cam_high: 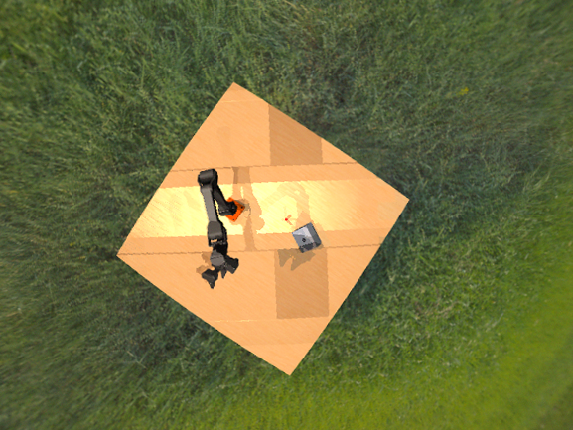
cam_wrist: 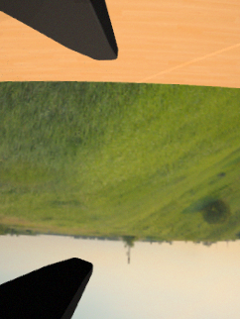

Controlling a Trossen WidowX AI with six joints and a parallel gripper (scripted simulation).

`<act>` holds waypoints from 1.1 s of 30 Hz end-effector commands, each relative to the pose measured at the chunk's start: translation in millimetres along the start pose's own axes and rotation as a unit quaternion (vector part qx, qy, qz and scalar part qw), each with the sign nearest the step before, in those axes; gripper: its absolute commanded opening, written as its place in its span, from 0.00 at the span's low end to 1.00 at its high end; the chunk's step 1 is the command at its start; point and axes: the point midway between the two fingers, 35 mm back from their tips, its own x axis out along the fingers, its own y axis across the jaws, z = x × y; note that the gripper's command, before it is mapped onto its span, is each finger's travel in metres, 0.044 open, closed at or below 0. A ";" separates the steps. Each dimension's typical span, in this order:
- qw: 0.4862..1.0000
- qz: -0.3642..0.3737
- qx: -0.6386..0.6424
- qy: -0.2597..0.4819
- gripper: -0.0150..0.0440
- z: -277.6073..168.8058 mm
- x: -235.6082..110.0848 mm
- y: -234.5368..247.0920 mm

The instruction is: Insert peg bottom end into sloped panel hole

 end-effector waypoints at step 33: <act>0.825 0.189 -0.469 -0.253 1.00 144.5 -39.4 128.3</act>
